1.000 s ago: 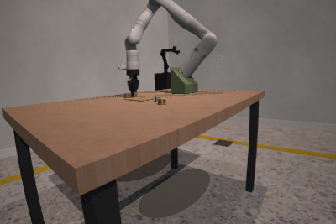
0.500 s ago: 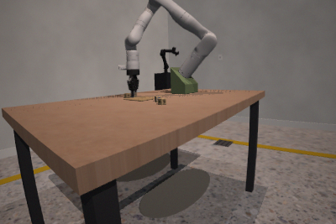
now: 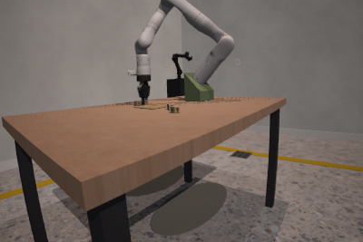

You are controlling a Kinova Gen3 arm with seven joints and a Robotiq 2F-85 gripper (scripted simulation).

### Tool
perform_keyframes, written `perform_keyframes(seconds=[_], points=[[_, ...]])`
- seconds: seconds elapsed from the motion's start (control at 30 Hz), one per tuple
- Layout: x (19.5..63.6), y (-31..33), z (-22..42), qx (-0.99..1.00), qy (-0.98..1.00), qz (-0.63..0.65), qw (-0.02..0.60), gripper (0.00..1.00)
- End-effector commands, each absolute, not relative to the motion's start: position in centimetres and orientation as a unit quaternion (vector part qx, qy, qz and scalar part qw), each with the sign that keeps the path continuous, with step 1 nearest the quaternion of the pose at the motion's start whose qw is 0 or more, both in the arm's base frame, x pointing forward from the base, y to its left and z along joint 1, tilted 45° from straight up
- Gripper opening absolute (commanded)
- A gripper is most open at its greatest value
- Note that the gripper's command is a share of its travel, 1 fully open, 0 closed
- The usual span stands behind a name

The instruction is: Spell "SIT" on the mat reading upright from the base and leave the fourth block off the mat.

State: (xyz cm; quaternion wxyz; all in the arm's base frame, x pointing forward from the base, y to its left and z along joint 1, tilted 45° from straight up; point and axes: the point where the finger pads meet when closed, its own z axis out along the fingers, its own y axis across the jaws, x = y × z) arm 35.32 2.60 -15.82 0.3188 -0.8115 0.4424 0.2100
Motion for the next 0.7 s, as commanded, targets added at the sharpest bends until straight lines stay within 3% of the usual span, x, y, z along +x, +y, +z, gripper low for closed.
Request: perform_keyframes(seconds=[0.0, 0.67], points=[[35.4, 2.5, -15.8, -0.812, 0.443, 0.209, 0.319, 0.21], [35.9, -3.6, -9.6, -0.812, 0.443, 0.209, 0.319, 0.21]])
